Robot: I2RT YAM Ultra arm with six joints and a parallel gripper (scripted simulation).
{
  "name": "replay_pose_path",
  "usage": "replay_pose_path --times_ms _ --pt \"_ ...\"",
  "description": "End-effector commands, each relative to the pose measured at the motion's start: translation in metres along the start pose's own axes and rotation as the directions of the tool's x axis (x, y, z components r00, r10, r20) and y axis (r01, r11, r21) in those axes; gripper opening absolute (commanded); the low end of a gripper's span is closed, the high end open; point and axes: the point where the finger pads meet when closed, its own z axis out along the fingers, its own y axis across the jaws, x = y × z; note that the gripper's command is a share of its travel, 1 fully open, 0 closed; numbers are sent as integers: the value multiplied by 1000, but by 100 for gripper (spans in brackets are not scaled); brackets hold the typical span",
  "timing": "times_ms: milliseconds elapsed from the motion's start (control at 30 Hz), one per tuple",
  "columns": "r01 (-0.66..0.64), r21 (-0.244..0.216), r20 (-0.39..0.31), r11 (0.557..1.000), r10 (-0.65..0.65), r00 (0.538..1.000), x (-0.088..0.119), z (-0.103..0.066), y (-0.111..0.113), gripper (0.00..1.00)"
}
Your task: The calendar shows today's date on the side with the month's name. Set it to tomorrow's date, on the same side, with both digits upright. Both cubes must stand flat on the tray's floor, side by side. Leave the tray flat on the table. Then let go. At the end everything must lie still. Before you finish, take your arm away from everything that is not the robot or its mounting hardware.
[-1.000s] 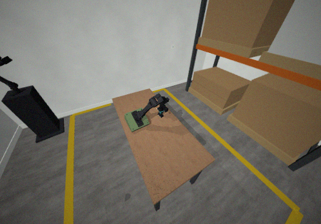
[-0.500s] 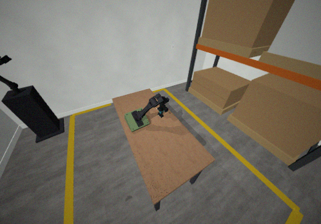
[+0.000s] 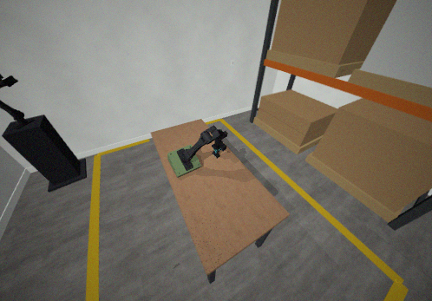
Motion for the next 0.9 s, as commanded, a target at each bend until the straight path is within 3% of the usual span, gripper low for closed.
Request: replay_pose_path --times_ms 0,867 --pt "-2 -12 4 1000 2 1000 -1 -4 3 27" --pt "-2 -12 4 1000 2 1000 -1 -1 3 27"
